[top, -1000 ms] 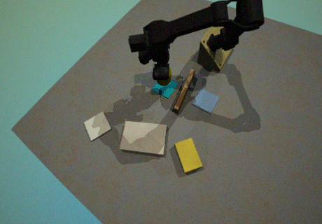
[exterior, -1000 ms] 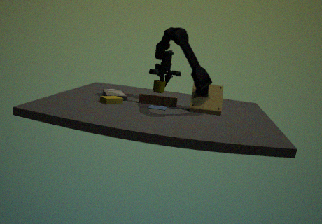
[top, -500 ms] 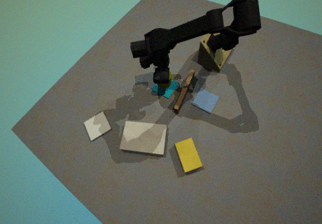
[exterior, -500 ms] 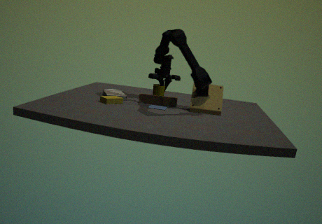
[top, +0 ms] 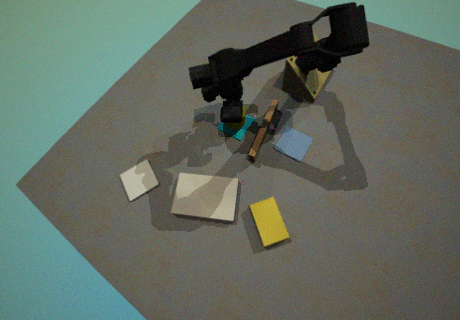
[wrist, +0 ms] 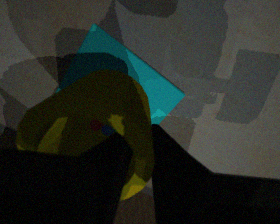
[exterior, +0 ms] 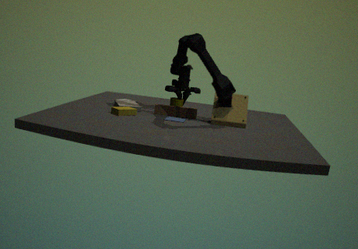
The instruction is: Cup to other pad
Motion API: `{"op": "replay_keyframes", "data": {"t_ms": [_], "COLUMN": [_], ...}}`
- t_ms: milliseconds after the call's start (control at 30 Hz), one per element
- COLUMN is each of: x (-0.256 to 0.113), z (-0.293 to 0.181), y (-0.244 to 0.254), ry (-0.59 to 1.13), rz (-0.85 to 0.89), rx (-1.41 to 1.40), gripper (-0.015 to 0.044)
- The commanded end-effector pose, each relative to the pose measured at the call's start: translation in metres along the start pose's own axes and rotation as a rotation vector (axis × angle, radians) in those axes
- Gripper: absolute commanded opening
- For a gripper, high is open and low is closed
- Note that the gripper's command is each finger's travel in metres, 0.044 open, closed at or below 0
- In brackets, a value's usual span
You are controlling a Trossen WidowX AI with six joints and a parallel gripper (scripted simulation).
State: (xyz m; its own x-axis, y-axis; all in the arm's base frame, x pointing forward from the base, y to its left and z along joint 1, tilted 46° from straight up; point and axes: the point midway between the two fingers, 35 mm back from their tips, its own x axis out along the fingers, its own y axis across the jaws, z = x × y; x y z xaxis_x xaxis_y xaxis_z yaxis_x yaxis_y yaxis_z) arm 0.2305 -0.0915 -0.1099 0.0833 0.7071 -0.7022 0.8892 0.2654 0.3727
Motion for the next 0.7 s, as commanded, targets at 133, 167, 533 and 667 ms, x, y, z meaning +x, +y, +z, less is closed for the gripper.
{"op": "replay_keyframes", "data": {"t_ms": [133, 167, 533, 667], "x": [-0.0003, -0.0003, -0.0003, -0.0003], "z": [0.0001, 0.0001, 0.0001, 0.0001], "y": [0.0002, 0.0002, 0.0002, 0.0002], "ry": [-0.001, -0.001, -0.001, -0.001], "rz": [0.0, 0.0, 0.0, 0.0], "rx": [-0.001, -0.001, -0.001, -0.001], "gripper": [0.0, 0.0, 0.0146, 0.0146]}}
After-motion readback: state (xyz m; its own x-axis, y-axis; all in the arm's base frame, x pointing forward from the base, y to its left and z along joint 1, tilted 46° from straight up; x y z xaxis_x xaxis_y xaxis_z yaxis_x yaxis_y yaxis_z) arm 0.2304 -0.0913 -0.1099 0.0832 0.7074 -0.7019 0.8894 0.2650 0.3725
